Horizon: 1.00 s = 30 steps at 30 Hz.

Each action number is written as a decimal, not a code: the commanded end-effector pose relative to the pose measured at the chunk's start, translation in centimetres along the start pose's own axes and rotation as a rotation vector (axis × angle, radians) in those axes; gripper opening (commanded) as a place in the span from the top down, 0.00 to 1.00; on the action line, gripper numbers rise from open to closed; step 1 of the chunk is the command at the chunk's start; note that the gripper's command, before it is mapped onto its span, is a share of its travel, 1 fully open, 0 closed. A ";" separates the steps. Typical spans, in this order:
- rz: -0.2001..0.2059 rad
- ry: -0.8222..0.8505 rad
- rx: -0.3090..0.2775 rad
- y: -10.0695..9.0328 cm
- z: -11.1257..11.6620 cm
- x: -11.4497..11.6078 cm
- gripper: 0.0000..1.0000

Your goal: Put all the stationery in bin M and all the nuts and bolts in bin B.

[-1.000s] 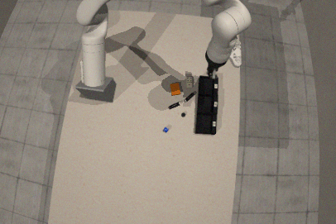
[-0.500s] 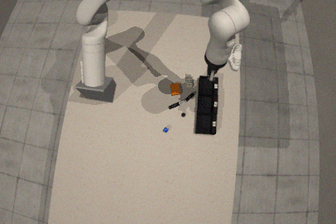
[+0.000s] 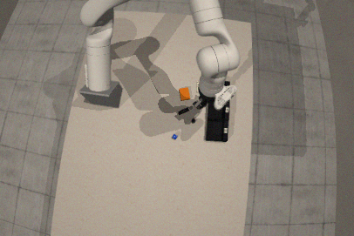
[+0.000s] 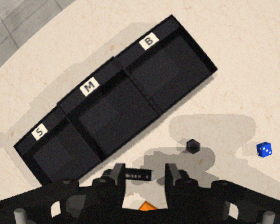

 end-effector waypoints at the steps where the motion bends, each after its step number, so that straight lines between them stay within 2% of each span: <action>1: 0.001 0.029 -0.025 1.8 0.0 1.9 0.69; 2: 0.001 0.029 -0.025 1.8 0.0 1.9 0.69; 8: 0.001 0.029 -0.025 5.0 0.5 5.7 0.69; 10: 0.001 0.029 -0.025 5.1 0.5 6.3 0.69; 30: 0.001 0.029 -0.025 5.1 0.5 6.0 0.69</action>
Point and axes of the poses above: the point where the finger pads meet when closed, its own y axis out along the fingers, its own x axis across the jaws, z = x × y, the point moved 8 cm from there along -y, back along the fingers, and after that the axes turned 2 degrees about y, right-handed, at the moved point
